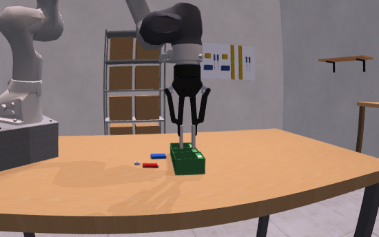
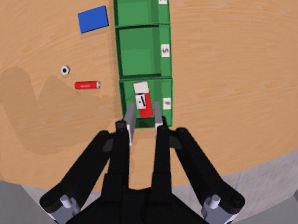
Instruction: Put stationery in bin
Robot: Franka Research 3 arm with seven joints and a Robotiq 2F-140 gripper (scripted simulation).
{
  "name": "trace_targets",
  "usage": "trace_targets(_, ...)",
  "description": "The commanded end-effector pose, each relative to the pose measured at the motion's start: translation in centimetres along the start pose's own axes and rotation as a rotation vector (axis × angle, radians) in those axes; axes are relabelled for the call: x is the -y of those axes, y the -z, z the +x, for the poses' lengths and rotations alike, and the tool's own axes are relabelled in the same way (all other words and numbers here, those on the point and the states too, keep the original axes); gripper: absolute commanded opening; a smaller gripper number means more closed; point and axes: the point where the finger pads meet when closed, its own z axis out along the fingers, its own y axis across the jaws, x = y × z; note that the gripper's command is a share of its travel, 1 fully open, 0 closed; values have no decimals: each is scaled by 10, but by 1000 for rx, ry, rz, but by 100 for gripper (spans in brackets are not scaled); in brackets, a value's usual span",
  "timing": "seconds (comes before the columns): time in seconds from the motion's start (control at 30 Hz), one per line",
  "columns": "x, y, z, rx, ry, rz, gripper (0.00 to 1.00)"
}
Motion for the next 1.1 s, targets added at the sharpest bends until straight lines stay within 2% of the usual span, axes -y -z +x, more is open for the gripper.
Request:
trace_targets(0.0,2,0,0,-1,3,5,18)
trace_targets(0.3,5,0,0,-1,3,5,18)
trace_targets(0.33,8,0,7,-1,-47,5,33)
trace_targets(0.43,20,0,29,-1,-181,6,33)
trace_targets(0.73,55,1,96,-22,-264,31,33)
trace_targets(0.8,55,1,96,-22,-264,31,33)
trace_targets(1.07,83,3,150,-46,-353,53,33)
